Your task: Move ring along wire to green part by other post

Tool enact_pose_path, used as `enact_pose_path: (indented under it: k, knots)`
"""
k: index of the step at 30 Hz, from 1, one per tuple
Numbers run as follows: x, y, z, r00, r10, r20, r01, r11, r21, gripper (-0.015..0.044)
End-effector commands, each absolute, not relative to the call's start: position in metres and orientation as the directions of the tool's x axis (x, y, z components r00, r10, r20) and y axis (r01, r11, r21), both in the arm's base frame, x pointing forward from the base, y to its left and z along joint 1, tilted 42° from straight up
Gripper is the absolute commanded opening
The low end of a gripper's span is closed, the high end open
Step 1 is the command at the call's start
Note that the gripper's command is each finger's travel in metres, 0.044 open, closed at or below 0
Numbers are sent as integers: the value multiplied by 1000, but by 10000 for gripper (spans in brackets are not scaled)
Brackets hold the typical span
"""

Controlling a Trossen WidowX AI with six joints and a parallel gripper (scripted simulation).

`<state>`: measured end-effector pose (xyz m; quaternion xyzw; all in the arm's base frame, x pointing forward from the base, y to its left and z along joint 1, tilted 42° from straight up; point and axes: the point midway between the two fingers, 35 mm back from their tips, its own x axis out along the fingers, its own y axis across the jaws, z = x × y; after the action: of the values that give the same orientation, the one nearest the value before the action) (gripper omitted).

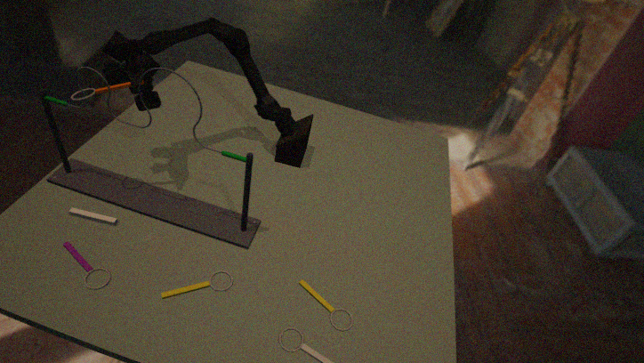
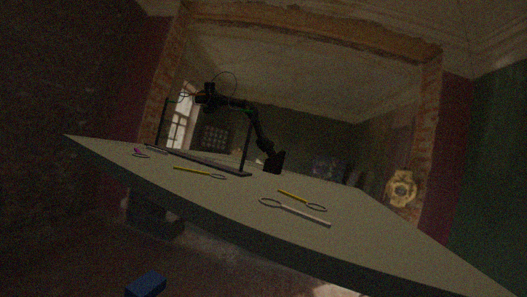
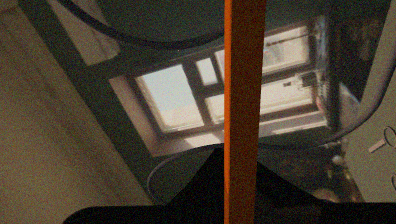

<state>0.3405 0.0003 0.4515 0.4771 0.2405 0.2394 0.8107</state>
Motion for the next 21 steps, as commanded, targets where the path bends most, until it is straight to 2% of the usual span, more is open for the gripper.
enact_pose_path:
  k: [1, 10, 21]
  knots:
    - [338, 5, 460, 763, 630, -143, -166, 405, 899, -150]
    - [337, 8, 470, 762, 634, -134, -161, 386, 908, -150]
    - [337, 6, 469, 769, 613, -180, -177, 475, 862, -150]
